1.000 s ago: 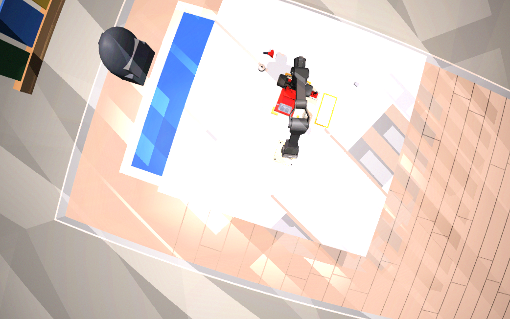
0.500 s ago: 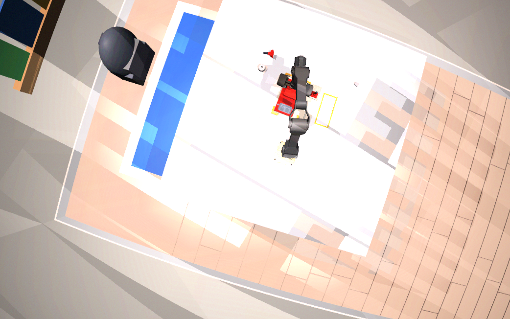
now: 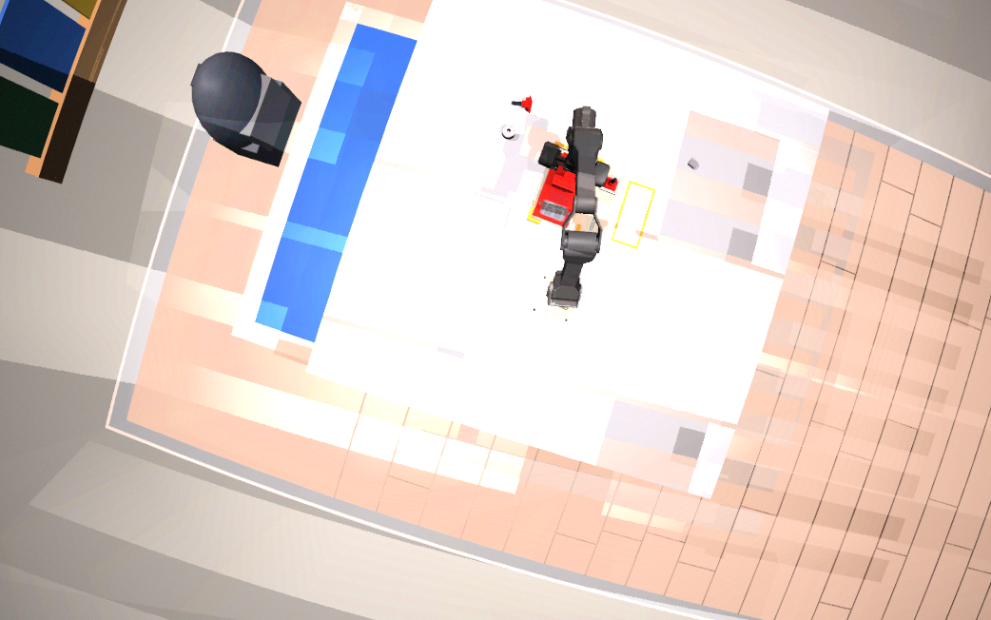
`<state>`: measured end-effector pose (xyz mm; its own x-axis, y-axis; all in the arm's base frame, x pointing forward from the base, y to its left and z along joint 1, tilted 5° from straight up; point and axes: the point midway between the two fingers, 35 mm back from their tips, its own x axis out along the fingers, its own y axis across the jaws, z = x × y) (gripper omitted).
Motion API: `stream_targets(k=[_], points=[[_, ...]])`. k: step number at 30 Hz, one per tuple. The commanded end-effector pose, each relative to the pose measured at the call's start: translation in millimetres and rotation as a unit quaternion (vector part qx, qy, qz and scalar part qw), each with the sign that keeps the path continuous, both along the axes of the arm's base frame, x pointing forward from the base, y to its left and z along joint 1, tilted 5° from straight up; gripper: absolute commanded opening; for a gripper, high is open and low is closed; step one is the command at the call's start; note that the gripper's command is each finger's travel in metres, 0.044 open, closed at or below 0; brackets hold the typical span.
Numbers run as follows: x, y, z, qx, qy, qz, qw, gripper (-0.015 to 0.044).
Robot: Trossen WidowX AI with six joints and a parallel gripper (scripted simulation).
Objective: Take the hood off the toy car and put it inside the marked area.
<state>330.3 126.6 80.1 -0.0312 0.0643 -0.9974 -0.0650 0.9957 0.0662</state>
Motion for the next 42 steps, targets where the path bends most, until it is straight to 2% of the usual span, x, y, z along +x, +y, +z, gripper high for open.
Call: stream_targets(k=[1,8,19,23,42], points=[[1,0,4,0.001,-0.002,0.001,1.000,0.0000],[1,-1,12,0.001,-0.002,0.001,1.000,0.0000],[2,-3,51,0.000,-0.002,0.001,1.000,0.0000],[3,-4,44,-0.001,0.000,0.000,1.000,0.0000],[15,-90,42,-0.006,-0.007,-0.019,1.000,0.0000]])
